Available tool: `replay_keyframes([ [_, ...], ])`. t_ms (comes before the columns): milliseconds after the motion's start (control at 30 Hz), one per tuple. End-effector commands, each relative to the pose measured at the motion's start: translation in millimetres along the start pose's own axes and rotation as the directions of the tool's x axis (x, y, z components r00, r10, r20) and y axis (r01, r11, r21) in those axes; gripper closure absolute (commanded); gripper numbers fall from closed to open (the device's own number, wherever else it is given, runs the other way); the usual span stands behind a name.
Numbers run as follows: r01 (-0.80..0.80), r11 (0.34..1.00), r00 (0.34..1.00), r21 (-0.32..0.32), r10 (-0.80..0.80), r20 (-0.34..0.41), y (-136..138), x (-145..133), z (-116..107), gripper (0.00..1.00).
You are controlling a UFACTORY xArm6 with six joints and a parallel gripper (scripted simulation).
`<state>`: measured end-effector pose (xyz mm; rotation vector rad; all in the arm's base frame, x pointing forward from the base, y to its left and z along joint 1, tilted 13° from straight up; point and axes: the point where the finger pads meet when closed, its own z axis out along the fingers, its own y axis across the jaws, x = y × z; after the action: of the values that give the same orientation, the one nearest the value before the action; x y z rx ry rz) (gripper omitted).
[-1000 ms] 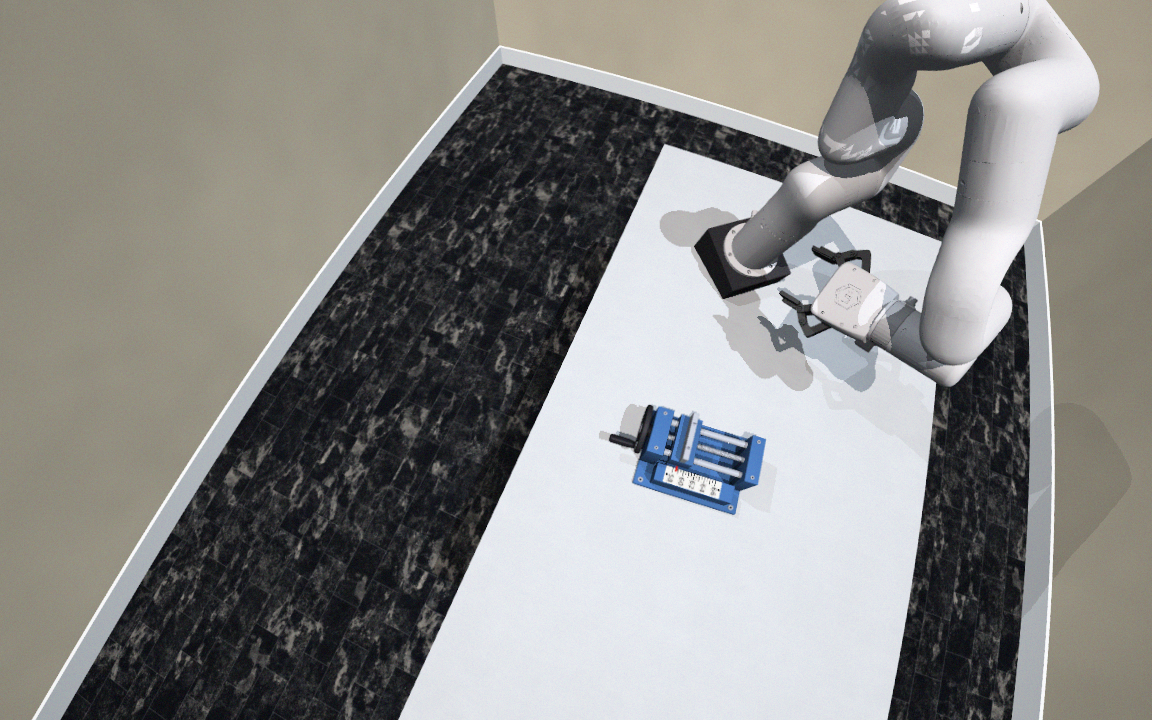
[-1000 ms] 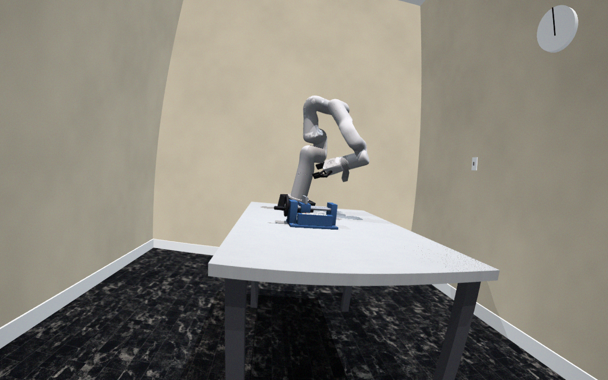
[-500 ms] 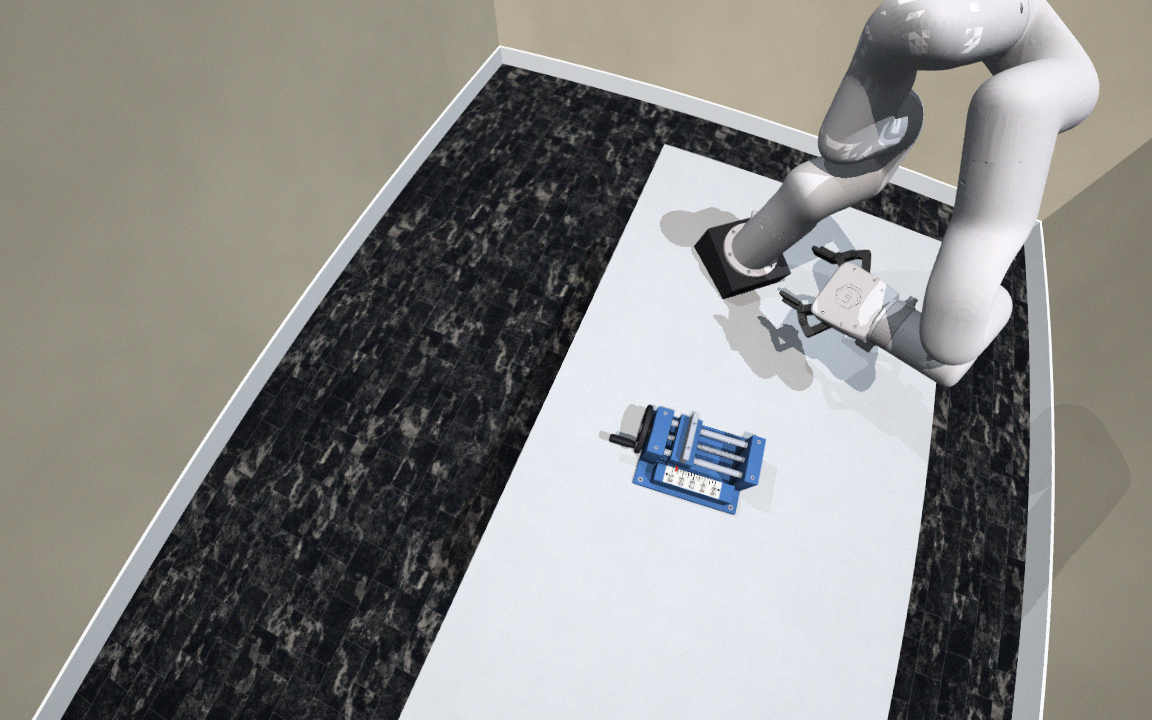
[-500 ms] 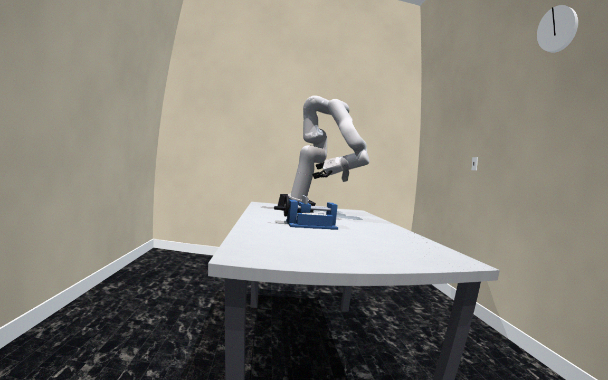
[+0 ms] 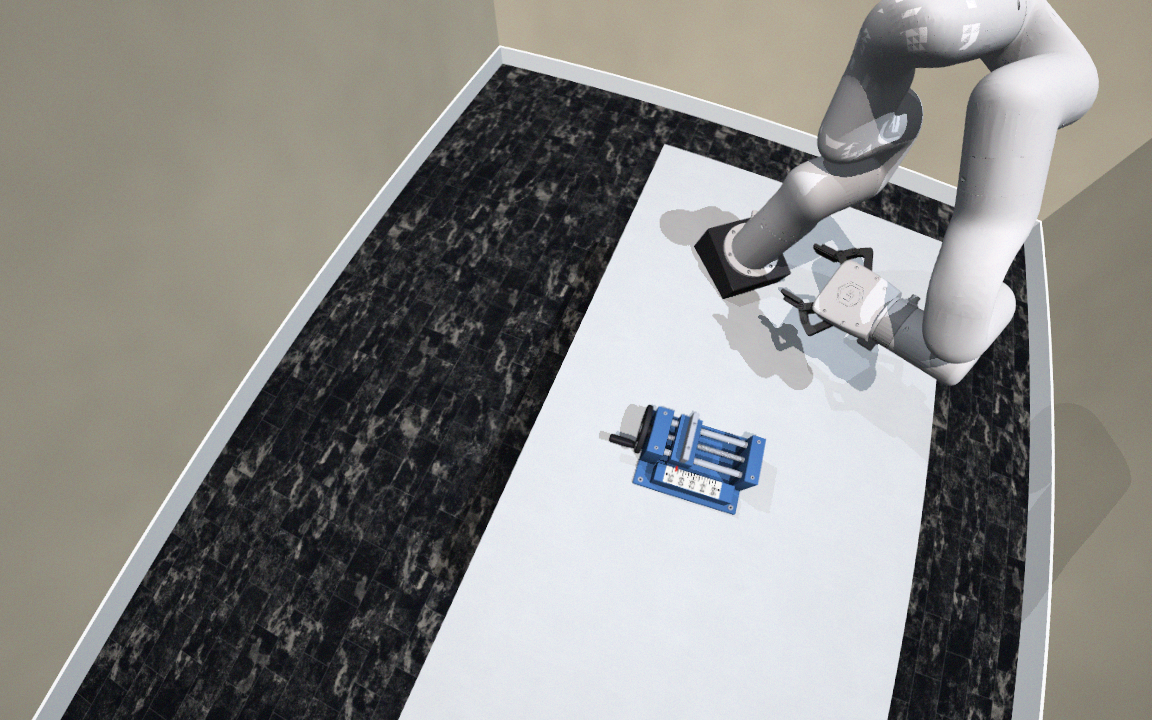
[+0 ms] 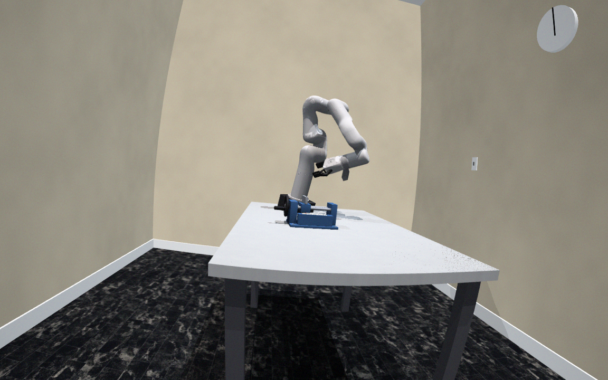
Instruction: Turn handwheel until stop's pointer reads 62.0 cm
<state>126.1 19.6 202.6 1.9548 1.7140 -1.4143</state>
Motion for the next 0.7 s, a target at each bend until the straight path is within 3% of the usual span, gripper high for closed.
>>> replay_keyframes([
  [0,-0.001,1.000,1.000,-0.002,0.001,-0.002,-1.0,-1.7,-1.4,0.00],
  [433,-0.010,1.000,1.000,0.001,0.010,-0.009,-0.8,-1.9,-2.3,0.00],
  [567,-0.105,0.994,0.991,0.029,0.107,-0.075,7.7,4.8,-7.8,0.00],
  [667,-0.261,0.960,0.946,0.098,0.275,-0.174,24.4,14.0,-17.9,0.00],
])
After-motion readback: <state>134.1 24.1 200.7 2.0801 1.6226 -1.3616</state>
